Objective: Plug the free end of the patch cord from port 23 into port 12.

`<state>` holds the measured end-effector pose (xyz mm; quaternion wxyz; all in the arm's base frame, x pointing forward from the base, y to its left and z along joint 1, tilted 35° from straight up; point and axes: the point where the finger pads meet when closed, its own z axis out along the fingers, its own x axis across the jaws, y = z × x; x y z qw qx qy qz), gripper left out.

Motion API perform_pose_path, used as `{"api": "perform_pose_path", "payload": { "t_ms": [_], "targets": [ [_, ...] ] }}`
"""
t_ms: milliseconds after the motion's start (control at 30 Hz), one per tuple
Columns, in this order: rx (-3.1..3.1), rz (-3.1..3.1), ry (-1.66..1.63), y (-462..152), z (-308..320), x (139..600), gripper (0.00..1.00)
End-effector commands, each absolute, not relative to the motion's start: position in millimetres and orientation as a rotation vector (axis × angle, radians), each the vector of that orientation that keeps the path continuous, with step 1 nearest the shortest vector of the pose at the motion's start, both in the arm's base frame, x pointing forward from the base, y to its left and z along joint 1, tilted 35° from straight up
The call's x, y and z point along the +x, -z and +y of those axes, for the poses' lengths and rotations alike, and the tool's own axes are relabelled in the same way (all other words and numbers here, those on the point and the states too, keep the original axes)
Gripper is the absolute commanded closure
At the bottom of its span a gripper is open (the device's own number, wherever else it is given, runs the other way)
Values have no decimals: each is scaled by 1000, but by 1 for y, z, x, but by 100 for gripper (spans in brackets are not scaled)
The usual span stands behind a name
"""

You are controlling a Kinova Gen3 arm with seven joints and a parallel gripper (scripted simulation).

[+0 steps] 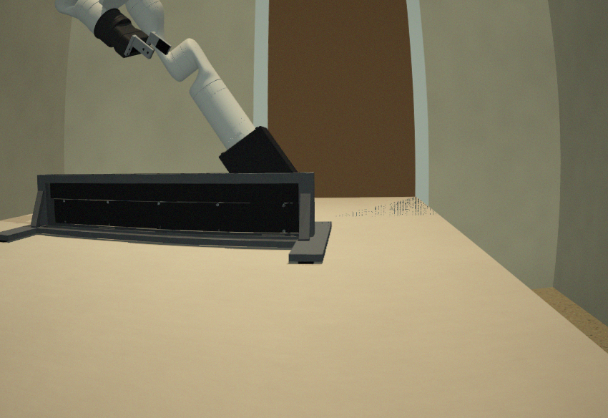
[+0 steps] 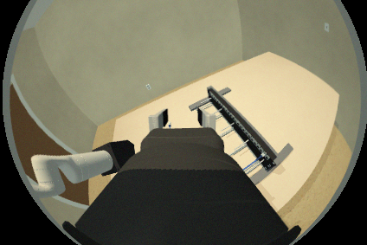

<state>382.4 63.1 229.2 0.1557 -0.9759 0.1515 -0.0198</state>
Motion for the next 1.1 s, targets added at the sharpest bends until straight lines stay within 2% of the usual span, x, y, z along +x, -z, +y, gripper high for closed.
{"api": "perform_pose_path", "payload": {
  "t_ms": [0,600,1067],
  "targets": [
    [-2839,443,-38,-194,85,381,0],
    [-3141,483,-239,-55,132,354,0],
    [-3452,436,-156,49,145,317,0]
  ]
}}
